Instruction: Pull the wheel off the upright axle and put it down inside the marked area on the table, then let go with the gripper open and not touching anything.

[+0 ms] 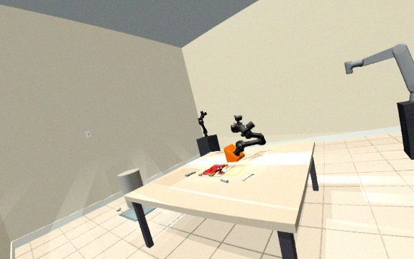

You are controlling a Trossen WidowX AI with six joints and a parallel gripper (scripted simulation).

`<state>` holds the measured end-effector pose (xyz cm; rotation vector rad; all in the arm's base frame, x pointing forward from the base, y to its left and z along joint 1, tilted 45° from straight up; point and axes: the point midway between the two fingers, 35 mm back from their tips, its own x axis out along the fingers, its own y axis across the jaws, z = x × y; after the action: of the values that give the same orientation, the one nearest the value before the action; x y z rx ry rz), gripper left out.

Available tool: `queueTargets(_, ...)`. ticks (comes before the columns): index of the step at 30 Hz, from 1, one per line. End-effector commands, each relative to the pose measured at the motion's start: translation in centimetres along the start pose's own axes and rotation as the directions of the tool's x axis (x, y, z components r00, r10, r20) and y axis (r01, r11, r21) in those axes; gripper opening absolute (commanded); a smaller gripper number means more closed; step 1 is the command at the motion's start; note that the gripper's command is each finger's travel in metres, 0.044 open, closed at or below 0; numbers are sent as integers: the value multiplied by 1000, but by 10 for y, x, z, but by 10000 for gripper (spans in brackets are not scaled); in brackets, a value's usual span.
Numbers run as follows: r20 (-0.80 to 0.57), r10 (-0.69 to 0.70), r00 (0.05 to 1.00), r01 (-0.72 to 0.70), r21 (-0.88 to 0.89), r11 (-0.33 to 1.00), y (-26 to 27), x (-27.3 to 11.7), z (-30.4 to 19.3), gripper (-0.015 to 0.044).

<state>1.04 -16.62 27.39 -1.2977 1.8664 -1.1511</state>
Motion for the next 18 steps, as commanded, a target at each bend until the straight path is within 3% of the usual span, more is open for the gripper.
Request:
queueTargets(1, 5, -8, 1000, 8, -2, 1000, -2, 0, 1, 374)
queueTargets(4, 94, -102, 990, 104, -19, 994, -32, -1, 23, 300)
queueTargets(10, 405, -217, 888, 248, -27, 968, -86, -17, 99, 300)
queueTargets(14, 623, -172, 763, 244, -32, 969, -99, -37, 157, 300)
queueTargets(18, 800, -37, 599, 162, -76, 984, -95, -64, 212, 300)
